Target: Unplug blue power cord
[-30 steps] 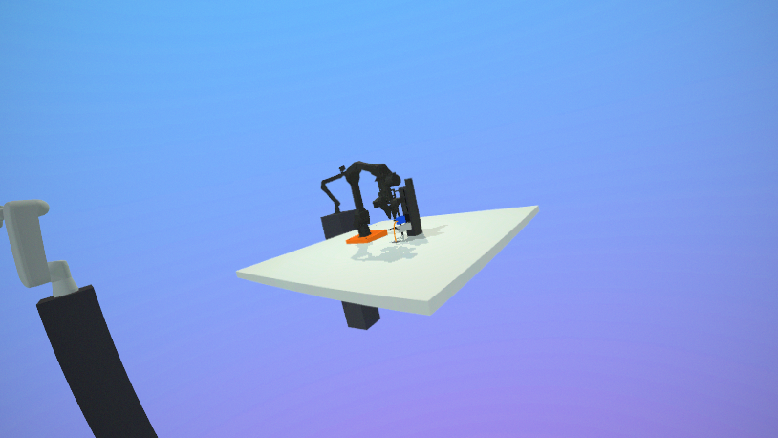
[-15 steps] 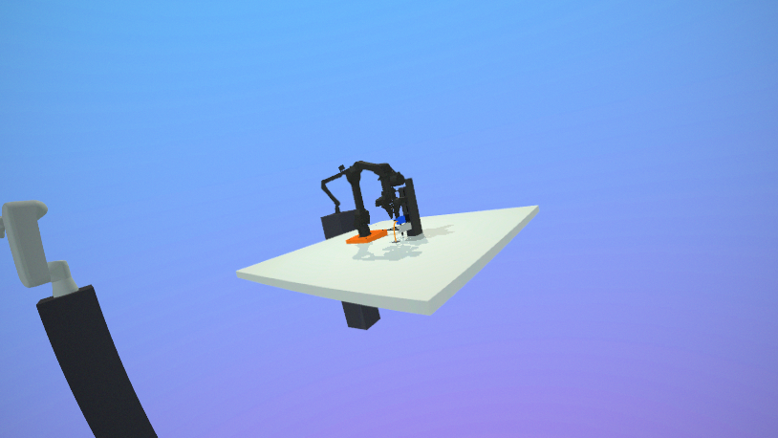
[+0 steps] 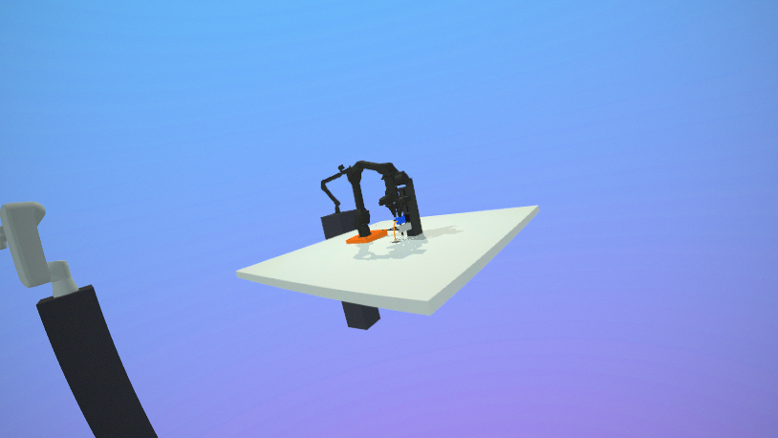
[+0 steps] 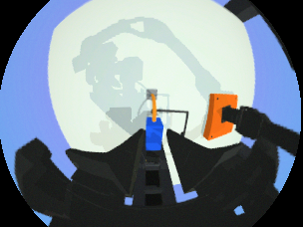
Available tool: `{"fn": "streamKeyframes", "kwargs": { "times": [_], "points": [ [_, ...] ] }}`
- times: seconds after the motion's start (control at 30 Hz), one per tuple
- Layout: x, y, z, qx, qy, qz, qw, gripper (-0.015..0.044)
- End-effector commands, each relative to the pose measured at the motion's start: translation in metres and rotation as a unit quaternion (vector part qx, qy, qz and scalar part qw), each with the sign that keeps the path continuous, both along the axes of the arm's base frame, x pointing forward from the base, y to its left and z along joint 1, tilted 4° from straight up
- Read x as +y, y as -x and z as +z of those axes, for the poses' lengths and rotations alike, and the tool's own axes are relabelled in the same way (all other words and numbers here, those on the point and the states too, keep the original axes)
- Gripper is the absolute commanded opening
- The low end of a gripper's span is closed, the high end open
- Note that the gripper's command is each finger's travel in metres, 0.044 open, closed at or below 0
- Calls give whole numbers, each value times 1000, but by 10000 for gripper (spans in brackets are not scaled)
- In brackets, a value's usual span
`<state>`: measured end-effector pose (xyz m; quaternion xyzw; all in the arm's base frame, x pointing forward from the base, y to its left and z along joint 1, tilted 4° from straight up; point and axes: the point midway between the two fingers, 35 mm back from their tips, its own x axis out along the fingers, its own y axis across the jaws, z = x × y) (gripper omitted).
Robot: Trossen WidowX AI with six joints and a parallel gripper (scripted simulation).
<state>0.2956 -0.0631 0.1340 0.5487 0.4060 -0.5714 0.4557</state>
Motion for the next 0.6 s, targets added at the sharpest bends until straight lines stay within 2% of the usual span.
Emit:
{"fn": "streamKeyframes", "kwargs": {
  "times": [0.0, 0.5, 0.57],
  "points": [
    [4, -2, -1, 2, 2, -1, 1000, 160],
    [3, -2, -13, 2, 2, -1, 1000, 160],
    [4, -2, -10, -1, 0, 0, 1000, 107]
  ]
}}
